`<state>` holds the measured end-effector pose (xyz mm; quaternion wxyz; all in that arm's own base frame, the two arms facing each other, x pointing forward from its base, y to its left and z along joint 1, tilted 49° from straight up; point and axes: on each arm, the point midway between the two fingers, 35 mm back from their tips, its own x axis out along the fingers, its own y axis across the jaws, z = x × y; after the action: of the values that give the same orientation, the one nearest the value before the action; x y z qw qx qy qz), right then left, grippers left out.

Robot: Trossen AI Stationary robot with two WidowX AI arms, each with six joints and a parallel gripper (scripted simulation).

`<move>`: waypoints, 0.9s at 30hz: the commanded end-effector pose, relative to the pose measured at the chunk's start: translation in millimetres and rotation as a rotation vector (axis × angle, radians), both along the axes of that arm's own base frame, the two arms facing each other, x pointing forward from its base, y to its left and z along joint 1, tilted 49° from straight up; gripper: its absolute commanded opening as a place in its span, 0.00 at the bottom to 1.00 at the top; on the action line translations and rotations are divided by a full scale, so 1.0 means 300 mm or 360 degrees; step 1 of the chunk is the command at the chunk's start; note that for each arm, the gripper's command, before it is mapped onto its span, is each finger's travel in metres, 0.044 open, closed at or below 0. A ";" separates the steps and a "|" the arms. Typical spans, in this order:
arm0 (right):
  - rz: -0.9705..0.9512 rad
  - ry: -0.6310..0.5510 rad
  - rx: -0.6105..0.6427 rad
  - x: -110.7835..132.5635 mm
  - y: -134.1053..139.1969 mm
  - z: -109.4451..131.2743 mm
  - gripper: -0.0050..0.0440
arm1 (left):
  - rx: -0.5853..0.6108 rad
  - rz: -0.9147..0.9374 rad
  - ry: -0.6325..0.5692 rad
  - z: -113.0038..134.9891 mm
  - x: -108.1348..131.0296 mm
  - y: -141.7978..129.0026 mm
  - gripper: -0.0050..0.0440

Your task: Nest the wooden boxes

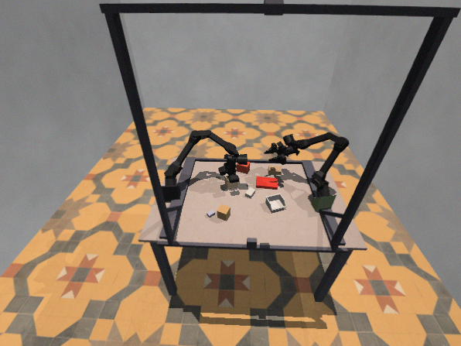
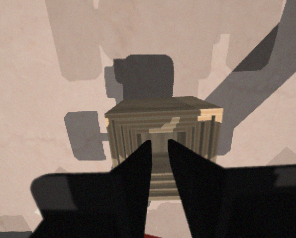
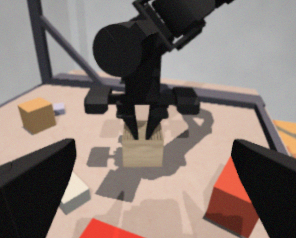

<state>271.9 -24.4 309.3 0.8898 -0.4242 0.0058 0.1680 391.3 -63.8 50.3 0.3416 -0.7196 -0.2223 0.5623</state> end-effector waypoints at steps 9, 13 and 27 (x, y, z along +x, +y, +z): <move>-0.0001 -0.0039 -0.0026 -0.010 0.003 0.024 0.92 | -0.0014 -0.0004 -0.0028 0.021 0.006 -0.007 0.10; -0.0001 -0.0039 -0.0026 -0.010 0.003 0.024 0.92 | -0.0014 -0.0004 -0.0028 0.021 0.006 -0.007 0.10; -0.0001 -0.0039 -0.0026 -0.010 0.003 0.024 0.92 | -0.0194 0.0408 -0.0474 0.046 0.003 -0.044 0.10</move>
<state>271.9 -24.4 309.3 0.8898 -0.4242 0.0058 0.1680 389.1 -67.9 50.3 0.2521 -0.7556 -0.2861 0.5326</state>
